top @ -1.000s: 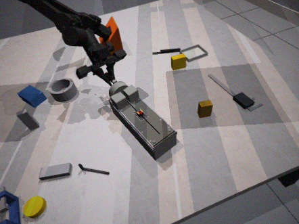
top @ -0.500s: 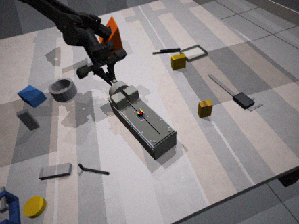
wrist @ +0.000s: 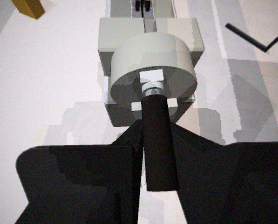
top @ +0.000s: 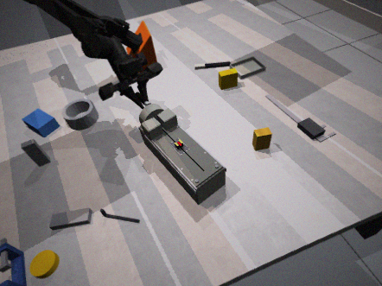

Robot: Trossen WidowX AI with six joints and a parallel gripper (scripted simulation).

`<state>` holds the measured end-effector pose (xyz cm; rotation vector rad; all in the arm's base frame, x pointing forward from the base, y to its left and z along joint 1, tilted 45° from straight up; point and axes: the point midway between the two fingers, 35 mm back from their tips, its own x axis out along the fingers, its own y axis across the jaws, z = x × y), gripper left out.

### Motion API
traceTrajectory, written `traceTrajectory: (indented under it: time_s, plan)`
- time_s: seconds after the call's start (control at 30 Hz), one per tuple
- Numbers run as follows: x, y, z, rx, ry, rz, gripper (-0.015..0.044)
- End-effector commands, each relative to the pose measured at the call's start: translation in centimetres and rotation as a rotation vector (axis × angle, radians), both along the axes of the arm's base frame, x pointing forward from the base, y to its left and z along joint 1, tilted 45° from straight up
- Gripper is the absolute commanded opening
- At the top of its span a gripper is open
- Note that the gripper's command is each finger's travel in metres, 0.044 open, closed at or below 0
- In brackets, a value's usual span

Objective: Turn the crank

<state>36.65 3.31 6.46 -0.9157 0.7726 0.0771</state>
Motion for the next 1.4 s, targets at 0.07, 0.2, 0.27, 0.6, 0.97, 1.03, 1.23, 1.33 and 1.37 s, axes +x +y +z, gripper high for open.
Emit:
traceTrajectory:
  time_s: [0.07,0.2,0.27,0.6,0.97,1.03,1.23,1.33,1.37]
  plan:
    - [-0.4,0.4,-0.8,0.008,0.02,0.015,0.0]
    - [-0.4,0.5,-0.9,0.008,0.02,0.015,0.0]
    - [-0.4,0.5,-0.9,0.008,0.02,0.015,0.0]
    - [-0.4,0.5,-1.2,0.008,0.02,0.015,0.0]
    - [-0.5,0.5,-1.6,0.008,0.02,0.015,0.0]
    - [-0.5,0.5,-1.6,0.008,0.02,0.015,0.0]
    - [-0.6,0.5,-1.9,0.008,0.02,0.015,0.0]
    - [-0.6,0.5,-2.1,0.008,0.02,0.015,0.0]
    - [-0.6,0.5,-2.1,0.008,0.02,0.015,0.0]
